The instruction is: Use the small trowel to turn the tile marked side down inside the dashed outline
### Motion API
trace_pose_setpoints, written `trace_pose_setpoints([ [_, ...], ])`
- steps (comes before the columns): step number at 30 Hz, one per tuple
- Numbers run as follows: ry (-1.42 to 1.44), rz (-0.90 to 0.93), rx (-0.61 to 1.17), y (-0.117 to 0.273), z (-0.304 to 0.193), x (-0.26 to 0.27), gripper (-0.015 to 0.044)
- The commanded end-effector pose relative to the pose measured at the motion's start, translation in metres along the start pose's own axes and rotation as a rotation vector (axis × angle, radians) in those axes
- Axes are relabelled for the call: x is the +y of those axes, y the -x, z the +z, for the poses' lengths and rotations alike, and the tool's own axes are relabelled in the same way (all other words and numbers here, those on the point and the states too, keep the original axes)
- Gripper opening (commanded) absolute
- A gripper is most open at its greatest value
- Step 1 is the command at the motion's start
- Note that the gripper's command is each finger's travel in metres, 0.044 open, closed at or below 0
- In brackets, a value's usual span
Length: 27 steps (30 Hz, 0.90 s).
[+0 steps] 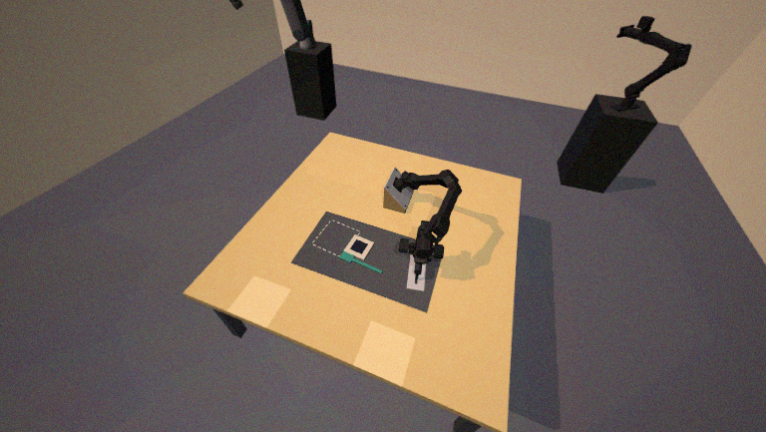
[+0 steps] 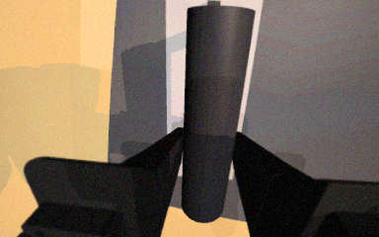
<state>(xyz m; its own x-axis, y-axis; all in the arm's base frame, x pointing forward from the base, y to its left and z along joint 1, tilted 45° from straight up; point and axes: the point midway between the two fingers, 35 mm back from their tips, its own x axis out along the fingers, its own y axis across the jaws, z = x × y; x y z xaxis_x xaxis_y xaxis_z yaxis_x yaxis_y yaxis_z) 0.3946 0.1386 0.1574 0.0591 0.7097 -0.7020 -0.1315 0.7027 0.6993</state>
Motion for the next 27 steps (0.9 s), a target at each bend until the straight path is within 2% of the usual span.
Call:
trace_pose_setpoints([
  [1, -0.146, -0.002, 0.005, -0.0017, -0.0006, -0.0003, 0.0130],
  [27, -0.926, -0.004, 0.004, -0.0016, -0.0006, -0.0004, 0.0130],
])
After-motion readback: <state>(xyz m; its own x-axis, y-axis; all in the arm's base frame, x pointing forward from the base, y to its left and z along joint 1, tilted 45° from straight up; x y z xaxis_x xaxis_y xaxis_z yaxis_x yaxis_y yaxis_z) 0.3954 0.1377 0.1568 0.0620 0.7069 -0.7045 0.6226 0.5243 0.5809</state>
